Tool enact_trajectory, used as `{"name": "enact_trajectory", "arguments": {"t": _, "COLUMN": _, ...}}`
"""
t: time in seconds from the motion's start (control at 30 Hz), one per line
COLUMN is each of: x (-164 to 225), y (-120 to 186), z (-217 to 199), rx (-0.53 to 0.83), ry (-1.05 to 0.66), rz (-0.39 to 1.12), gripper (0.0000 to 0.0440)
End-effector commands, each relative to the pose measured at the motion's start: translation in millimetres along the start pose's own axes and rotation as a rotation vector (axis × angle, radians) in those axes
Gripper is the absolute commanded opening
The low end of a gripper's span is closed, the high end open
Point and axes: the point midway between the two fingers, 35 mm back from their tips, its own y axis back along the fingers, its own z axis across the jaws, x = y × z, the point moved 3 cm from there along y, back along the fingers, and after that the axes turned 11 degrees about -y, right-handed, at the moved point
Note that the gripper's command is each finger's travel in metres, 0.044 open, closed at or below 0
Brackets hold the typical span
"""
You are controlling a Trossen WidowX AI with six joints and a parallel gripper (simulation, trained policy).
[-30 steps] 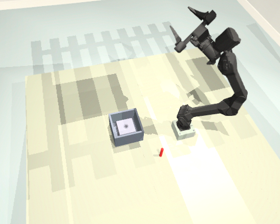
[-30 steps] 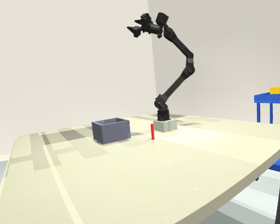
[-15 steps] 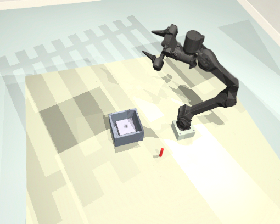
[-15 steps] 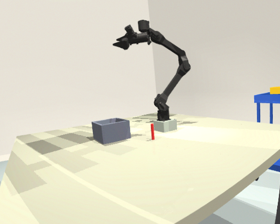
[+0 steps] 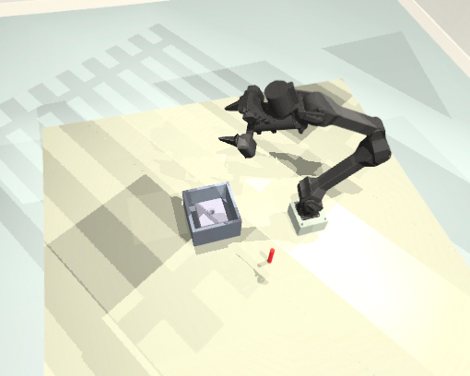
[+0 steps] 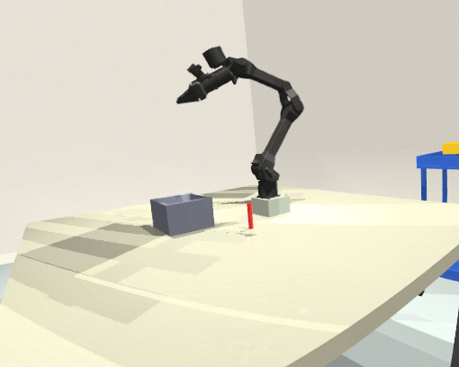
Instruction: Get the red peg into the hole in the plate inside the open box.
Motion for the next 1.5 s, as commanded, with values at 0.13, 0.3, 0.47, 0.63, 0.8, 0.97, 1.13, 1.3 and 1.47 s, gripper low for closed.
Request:
{"name": "enact_trajectory", "arguments": {"t": 0.13, "x": 54.5, "y": -22.3, "z": 43.3, "rx": -0.081, "ry": -0.103, "rz": 0.237, "gripper": 0.044}}
{"name": "enact_trajectory", "arguments": {"t": 0.3, "x": 89.7, "y": -26.0, "z": 68.8, "rx": -0.099, "ry": -0.164, "rz": 0.386, "gripper": 0.044}}
{"name": "enact_trajectory", "arguments": {"t": 0.47, "x": 126.9, "y": -23.4, "z": 91.1, "rx": -0.084, "ry": -0.22, "rz": 0.539, "gripper": 0.044}}
{"name": "enact_trajectory", "arguments": {"t": 0.63, "x": 163.3, "y": -15.8, "z": 108.5, "rx": -0.037, "ry": -0.266, "rz": 0.681, "gripper": 0.044}}
{"name": "enact_trajectory", "arguments": {"t": 0.8, "x": 197.0, "y": -5.8, "z": 120.8, "rx": 0.034, "ry": -0.299, "rz": 0.802, "gripper": 0.044}}
{"name": "enact_trajectory", "arguments": {"t": 0.97, "x": 227.9, "y": 3.9, "z": 129.4, "rx": 0.121, "ry": -0.325, "rz": 0.898, "gripper": 0.044}}
{"name": "enact_trajectory", "arguments": {"t": 1.13, "x": 255.6, "y": 10.0, "z": 135.9, "rx": 0.215, "ry": -0.355, "rz": 0.967, "gripper": 0.044}}
{"name": "enact_trajectory", "arguments": {"t": 1.3, "x": 280.0, "y": 10.8, "z": 142.2, "rx": 0.296, "ry": -0.395, "rz": 1.006, "gripper": 0.044}}
{"name": "enact_trajectory", "arguments": {"t": 1.47, "x": 302.7, "y": 7.1, "z": 148.8, "rx": 0.35, "ry": -0.436, "rz": 1.026, "gripper": 0.044}}
